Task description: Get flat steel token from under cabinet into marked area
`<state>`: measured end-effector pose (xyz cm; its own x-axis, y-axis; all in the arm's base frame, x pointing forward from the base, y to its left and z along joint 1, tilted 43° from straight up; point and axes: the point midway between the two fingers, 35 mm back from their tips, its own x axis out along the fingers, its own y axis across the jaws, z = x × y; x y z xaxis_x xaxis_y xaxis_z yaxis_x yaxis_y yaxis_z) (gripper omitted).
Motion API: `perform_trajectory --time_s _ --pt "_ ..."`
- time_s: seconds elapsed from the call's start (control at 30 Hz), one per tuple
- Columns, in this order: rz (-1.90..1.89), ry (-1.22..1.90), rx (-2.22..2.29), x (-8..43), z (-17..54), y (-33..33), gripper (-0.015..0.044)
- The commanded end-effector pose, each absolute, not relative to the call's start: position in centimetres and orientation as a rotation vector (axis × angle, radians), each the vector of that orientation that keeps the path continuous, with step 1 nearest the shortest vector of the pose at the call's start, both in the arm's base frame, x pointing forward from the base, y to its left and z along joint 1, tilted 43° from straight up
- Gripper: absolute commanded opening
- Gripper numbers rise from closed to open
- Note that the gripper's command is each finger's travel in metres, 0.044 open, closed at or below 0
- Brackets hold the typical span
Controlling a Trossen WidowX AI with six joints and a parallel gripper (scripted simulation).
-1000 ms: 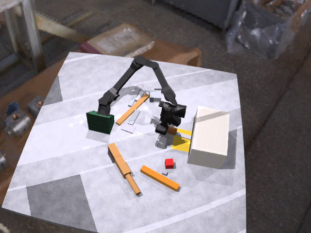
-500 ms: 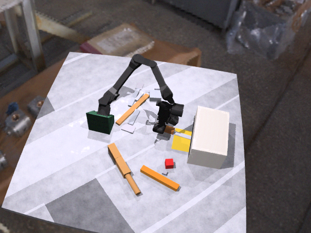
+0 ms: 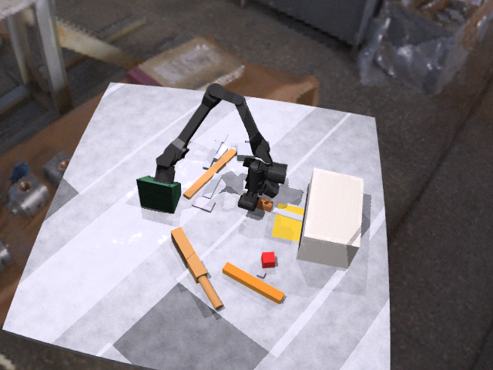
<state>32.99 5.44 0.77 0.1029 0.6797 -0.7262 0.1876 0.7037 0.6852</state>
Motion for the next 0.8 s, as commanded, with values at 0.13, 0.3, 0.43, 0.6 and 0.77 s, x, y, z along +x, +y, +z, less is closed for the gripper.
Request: perform_trajectory --time_s 0.13,0.3,0.43,0.6,0.77 --pt "0.415 1.464 0.770 31.8 0.8 5.7 0.0000" --pt "0.415 1.464 0.770 31.3 0.8 5.9 0.0000" --pt "0.415 1.464 0.770 30.8 0.9 6.0 0.0000" --pt "0.415 1.464 0.770 30.3 0.9 6.1 0.0000" --pt "0.415 1.465 0.770 29.8 1.0 6.3 0.0000"
